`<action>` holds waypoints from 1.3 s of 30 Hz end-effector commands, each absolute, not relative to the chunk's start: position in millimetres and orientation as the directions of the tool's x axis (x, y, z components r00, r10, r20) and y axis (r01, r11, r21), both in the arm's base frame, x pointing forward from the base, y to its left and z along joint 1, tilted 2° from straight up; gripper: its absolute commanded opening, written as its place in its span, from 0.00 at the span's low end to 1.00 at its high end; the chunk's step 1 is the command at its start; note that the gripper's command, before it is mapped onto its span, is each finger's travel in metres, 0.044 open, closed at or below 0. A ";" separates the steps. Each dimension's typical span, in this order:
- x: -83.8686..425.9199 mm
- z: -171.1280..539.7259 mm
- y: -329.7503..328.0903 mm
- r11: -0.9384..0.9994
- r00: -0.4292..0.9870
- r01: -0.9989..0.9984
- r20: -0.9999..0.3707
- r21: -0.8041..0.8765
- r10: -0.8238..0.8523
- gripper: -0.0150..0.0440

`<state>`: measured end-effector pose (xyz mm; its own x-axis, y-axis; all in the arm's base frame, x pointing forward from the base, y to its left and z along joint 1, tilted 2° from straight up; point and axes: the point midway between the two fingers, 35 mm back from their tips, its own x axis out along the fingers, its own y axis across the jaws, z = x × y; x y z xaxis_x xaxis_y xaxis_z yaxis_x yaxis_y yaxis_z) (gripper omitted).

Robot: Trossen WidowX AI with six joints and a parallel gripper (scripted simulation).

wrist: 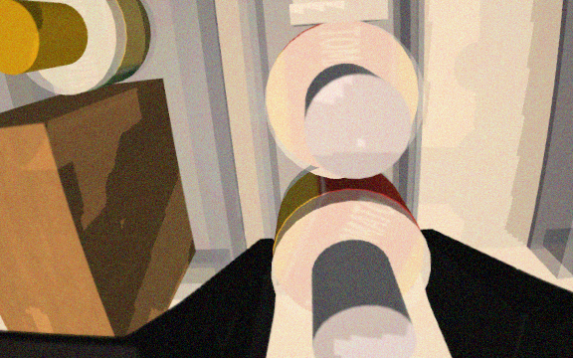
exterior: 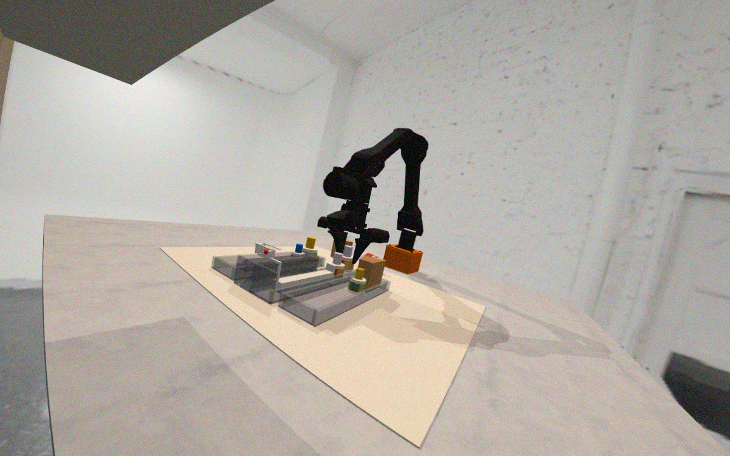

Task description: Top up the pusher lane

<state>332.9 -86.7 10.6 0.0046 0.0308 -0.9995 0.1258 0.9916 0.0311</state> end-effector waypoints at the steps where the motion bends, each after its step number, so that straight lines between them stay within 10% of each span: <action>1: 340.1 11.4 -88.6 0.991 0.034 0.129 -0.999 0.026 0.022 0.25; 39: 338.8 0.8 -88.1 0.991 0.034 0.129 -0.999 0.026 0.022 0.25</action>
